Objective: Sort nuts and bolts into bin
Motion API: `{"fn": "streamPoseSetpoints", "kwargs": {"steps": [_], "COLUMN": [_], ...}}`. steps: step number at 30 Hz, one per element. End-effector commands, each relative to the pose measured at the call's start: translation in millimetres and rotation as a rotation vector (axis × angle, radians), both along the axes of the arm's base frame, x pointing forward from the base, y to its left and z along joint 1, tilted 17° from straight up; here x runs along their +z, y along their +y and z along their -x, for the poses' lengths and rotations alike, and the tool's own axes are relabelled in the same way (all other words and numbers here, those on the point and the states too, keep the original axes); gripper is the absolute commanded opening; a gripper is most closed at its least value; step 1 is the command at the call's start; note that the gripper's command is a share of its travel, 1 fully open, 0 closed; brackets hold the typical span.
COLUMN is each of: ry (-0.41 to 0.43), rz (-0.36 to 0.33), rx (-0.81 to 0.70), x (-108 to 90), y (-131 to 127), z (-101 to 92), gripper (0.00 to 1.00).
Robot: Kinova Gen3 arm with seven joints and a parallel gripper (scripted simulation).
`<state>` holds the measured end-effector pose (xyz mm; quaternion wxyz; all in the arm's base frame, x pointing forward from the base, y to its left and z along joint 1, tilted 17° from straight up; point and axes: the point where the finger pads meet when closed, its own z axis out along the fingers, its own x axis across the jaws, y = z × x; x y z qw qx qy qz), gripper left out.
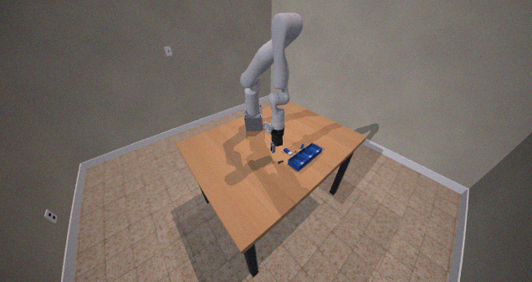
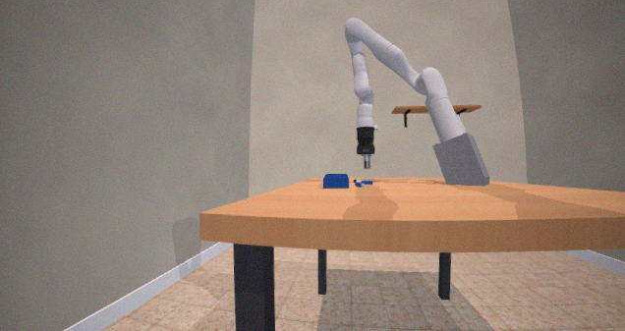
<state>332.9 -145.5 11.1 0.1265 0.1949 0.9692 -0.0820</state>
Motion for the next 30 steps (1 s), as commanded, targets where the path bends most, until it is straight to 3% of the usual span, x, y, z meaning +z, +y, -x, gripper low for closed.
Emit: {"fn": "streamPoseSetpoints", "kwargs": {"steps": [1,7,22,30], "ry": [-0.001,-0.001,-0.001,0.009], "rz": [0.000,0.000,0.000,0.010], "rx": [0.000,0.000,0.000,0.048], "x": [0.4,-0.3,-0.9,-1.1], "y": [0,13,79,98], "z": [-0.3,-12.6,-74.0,-91.4], "gripper": [0.34,0.34,0.34,0.34]}}
